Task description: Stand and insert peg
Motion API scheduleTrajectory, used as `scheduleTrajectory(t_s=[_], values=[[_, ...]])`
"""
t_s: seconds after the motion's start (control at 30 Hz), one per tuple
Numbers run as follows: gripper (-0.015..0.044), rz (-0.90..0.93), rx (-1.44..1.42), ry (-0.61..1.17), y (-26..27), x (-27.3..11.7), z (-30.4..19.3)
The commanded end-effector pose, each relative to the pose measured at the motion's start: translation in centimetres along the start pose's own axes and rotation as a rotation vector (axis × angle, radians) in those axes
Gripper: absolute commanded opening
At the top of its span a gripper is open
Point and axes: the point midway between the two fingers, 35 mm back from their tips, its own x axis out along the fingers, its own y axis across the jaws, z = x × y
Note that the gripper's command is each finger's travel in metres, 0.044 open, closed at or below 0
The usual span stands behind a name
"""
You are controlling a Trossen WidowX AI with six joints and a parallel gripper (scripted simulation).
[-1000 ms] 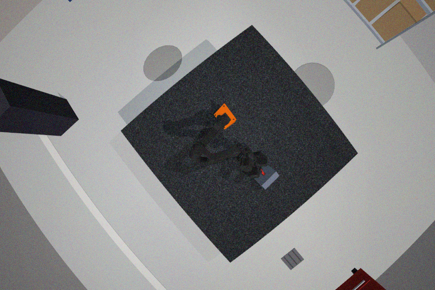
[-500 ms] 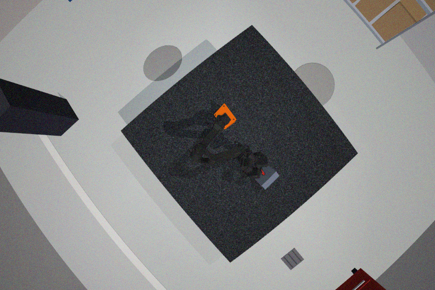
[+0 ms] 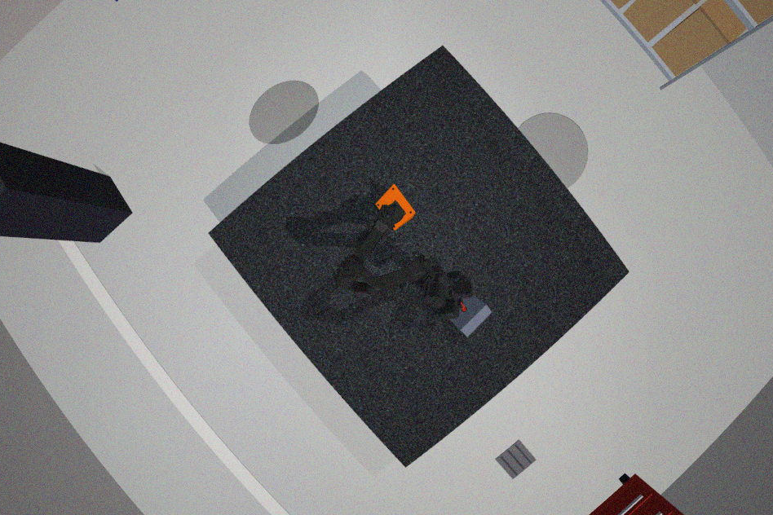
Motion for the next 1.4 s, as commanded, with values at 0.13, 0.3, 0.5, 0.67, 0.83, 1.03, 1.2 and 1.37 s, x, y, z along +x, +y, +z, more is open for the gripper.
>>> scheduleTrajectory(t_s=[0.13, 0.3, 0.5, 0.67, 0.83, 1.03, 1.2, 1.37], values=[[0.0, -0.004, -0.002, -0.005, -0.25, 0.33, 0.16], [0.0, -0.004, -0.002, -0.005, -0.31, 0.45, 0.2], [0.0, -0.002, 0.001, 0.0, -0.18, 0.38, 0.09], [0.0, -0.002, 0.001, 0.0, -0.18, 0.38, 0.09], [0.0131, -0.002, 0.001, 0.0, -0.18, 0.38, 0.09], [0.0289, -0.002, 0.001, 0.0, -0.18, 0.38, 0.09], [0.042, -0.002, 0.001, 0.0, -0.2, 0.19, 0.11], [0.044, -0.002, 0.001, -0.001, -0.28, -0.36, 0.18]])
